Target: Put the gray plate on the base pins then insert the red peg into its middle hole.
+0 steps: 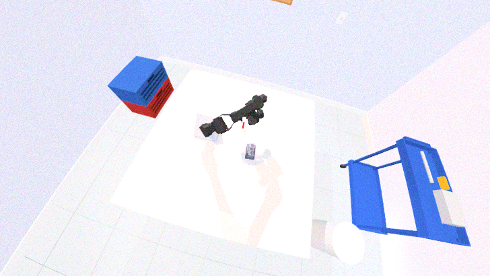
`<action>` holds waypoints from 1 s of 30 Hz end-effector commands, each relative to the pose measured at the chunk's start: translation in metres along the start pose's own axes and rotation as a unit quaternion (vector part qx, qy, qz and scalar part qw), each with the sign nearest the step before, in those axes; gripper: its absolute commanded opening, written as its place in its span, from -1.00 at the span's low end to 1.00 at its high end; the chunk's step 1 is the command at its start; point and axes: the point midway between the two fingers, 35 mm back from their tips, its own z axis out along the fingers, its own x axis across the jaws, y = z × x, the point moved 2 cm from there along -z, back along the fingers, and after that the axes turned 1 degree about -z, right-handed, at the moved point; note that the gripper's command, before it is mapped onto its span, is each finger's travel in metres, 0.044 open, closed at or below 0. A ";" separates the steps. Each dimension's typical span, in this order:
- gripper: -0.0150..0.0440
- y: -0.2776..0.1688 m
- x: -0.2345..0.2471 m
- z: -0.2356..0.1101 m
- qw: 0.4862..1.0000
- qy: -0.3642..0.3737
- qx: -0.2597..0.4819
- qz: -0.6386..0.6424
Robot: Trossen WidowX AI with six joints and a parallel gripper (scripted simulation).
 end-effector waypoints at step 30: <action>1.00 -0.036 -0.016 0.072 1.000 -0.009 -0.005 -0.026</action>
